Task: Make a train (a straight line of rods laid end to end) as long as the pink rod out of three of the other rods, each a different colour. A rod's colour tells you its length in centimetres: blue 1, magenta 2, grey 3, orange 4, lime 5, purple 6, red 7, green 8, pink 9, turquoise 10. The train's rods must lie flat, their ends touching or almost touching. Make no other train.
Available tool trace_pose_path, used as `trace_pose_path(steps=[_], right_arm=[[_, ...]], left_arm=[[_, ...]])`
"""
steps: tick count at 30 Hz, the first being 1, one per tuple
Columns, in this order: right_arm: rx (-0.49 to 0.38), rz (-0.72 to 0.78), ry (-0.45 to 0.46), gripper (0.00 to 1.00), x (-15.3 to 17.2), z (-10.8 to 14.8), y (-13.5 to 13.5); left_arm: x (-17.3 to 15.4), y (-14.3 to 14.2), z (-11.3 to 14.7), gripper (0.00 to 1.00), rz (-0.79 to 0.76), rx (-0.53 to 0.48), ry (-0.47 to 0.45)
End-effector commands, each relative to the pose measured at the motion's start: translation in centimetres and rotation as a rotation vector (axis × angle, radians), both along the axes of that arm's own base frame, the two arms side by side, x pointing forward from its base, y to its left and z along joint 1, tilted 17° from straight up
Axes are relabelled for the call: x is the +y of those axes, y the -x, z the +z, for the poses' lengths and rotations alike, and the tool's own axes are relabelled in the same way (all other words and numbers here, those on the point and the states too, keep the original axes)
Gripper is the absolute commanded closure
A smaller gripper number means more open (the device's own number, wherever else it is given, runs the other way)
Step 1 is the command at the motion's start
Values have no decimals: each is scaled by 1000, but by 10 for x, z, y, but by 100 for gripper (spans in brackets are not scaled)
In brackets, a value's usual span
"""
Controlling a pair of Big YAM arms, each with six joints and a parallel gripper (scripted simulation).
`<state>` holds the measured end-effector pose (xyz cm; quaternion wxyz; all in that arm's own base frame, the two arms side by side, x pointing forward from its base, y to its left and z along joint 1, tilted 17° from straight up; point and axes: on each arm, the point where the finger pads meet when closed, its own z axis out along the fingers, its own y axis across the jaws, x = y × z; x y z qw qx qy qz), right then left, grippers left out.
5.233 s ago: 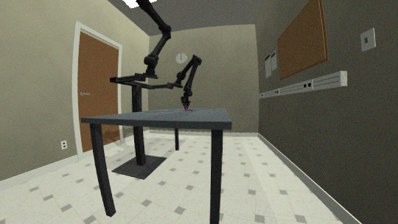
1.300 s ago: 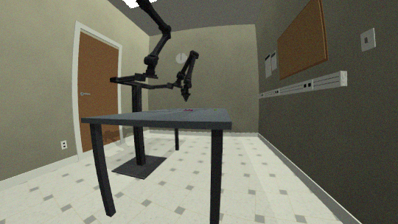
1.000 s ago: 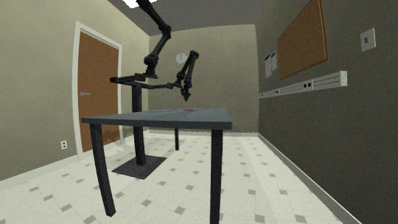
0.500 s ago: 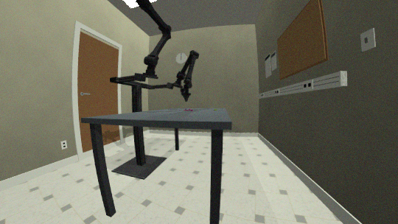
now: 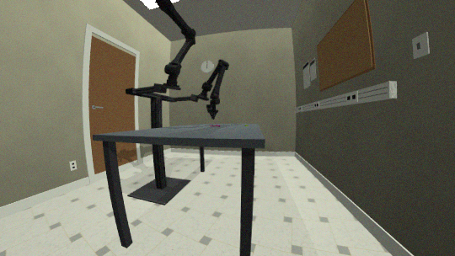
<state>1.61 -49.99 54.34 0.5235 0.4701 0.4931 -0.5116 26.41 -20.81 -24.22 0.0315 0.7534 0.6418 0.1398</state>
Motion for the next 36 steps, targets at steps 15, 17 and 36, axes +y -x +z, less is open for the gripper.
trace_pose_path(steps=[15,17,36], right_arm=[[-14,-23,61,0,9,23,11],[-14,-23,61,0,9,23,11],[-14,-23,61,0,9,23,11]], left_arm=[[4,-13,-50,96,-18,-3,7],[-2,-21,-41,96,-16,-22,24],[-2,-21,-40,96,-8,-23,26]])
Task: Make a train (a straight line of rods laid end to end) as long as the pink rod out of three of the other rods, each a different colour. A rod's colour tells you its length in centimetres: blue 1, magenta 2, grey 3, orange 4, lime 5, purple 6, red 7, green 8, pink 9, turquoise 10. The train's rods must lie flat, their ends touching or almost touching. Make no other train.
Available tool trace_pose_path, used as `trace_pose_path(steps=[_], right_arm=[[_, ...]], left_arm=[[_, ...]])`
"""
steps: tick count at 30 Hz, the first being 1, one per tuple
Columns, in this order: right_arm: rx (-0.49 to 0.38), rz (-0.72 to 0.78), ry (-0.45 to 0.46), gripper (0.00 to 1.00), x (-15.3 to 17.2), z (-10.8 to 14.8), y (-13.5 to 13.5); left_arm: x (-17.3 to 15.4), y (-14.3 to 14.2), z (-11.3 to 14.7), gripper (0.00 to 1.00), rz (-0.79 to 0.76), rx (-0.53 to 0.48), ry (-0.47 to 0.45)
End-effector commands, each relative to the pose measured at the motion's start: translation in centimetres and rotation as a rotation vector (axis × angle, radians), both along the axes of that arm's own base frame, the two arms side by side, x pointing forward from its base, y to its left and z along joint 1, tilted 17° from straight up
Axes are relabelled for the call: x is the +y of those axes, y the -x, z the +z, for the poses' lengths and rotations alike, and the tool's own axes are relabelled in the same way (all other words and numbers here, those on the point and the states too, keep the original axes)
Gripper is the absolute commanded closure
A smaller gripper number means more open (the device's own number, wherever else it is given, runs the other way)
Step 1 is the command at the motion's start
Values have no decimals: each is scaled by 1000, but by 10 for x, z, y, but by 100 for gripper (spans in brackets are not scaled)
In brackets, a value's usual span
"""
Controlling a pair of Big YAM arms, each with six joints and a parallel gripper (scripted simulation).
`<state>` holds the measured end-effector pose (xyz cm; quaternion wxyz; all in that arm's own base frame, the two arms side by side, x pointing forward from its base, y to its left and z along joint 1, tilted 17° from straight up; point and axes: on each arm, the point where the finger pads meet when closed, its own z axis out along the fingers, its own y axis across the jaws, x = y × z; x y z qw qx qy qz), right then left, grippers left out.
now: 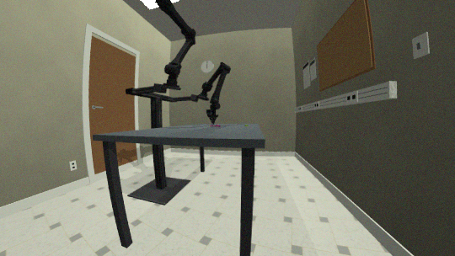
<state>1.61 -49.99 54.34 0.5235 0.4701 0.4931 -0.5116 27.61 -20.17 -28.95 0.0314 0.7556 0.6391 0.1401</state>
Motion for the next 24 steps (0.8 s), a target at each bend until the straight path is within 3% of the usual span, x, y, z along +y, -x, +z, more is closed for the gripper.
trace_pose_path(steps=[1,24], right_arm=[[-14,-23,61,0,9,23,11],[-14,-23,61,0,9,23,11]], left_arm=[[-8,-9,7,96,-1,-23,28],[-9,-11,8,96,2,-25,30]])
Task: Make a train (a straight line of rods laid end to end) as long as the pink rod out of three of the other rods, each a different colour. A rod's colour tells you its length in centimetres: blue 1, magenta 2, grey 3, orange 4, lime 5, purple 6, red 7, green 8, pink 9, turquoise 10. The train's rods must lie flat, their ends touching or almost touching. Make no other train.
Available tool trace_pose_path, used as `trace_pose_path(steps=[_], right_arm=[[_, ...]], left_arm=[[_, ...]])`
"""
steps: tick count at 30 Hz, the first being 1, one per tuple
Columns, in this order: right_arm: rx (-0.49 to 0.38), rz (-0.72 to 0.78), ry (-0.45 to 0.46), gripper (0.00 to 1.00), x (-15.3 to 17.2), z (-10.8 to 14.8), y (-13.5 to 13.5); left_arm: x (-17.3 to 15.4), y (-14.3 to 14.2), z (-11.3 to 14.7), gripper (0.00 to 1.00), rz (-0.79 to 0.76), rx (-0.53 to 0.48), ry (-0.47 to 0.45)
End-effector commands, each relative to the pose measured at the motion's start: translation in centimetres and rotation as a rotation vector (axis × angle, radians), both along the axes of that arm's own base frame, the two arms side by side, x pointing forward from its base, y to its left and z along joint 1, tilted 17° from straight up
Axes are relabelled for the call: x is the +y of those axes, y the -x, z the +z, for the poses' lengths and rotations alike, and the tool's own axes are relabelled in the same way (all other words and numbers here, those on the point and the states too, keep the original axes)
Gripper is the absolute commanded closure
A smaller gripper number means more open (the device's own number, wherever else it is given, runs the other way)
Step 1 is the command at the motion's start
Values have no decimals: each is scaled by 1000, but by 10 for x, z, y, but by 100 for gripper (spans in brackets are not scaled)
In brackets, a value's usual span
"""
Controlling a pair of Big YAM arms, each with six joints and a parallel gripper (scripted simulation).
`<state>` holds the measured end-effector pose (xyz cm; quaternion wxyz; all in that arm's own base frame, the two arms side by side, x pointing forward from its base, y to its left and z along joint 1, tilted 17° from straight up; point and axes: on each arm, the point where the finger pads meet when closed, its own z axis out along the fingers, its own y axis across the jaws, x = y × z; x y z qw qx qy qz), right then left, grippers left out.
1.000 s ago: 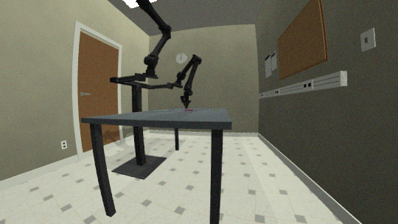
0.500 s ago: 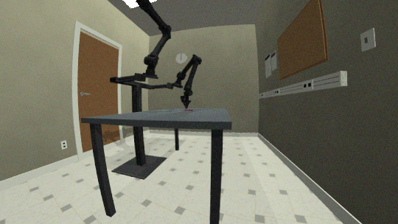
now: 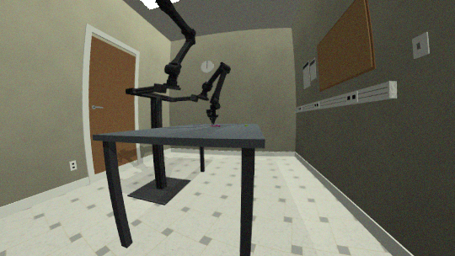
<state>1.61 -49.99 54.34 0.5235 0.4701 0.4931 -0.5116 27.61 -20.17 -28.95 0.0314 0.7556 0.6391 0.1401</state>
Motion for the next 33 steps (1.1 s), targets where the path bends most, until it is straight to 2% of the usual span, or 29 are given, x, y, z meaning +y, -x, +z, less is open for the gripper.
trace_pose_path(steps=[1,33], right_arm=[[-14,-23,61,0,9,23,11],[-14,-23,61,0,9,23,11]], left_arm=[[-9,-11,8,96,3,-26,31],[-7,-11,9,96,13,-17,24]])
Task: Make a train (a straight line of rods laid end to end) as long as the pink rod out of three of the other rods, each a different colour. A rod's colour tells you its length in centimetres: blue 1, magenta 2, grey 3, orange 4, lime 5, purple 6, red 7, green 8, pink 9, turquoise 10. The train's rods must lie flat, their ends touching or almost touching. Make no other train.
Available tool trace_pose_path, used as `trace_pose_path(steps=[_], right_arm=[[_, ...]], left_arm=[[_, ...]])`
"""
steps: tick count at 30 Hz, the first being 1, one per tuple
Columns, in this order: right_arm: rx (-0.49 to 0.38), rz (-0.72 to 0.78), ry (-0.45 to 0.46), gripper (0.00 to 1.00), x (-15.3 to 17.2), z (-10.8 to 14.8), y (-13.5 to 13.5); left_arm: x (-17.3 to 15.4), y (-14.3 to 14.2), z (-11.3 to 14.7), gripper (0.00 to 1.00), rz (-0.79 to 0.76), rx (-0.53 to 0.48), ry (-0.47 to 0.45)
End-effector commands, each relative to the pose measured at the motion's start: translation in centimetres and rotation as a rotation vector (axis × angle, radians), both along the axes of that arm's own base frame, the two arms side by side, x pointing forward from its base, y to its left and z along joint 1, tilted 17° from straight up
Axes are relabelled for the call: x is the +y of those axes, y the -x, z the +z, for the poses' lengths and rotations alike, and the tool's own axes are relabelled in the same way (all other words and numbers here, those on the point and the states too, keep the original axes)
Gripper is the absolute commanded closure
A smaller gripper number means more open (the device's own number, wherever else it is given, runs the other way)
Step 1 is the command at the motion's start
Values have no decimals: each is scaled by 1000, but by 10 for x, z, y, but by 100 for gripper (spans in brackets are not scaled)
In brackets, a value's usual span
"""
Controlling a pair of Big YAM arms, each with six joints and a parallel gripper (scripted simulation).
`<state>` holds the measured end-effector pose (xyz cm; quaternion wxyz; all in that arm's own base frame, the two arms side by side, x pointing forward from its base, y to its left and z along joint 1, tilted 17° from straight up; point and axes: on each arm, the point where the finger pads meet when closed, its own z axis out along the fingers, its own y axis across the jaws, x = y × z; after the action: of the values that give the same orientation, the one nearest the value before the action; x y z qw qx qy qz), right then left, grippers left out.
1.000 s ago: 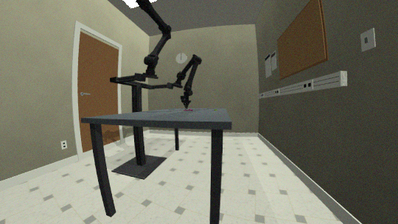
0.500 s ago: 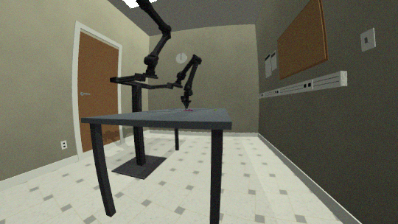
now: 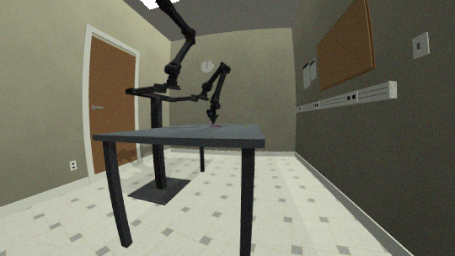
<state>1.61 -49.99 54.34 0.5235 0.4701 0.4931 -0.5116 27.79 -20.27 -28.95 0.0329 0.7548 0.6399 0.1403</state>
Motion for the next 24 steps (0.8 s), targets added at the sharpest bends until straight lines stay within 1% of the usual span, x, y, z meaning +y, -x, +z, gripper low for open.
trace_pose_path(steps=[1,3,7,11,12,15,24], right_arm=[[-14,-23,61,0,9,23,11],[-14,-23,61,0,9,23,11],[-14,-23,61,0,9,23,11],[-14,-23,61,0,9,23,11],[-14,-23,61,0,9,23,11],[-14,-23,61,0,9,23,11],[-14,-23,61,0,9,23,11]], left_arm=[[-7,-9,9,96,11,-15,22],[-7,-10,7,96,12,-16,23],[2,-5,-6,96,10,-2,9],[1,-5,-7,96,2,-2,8],[4,2,-8,96,-3,7,0],[2,-6,-11,96,5,-2,7],[0,-7,-13,96,1,-6,12]])
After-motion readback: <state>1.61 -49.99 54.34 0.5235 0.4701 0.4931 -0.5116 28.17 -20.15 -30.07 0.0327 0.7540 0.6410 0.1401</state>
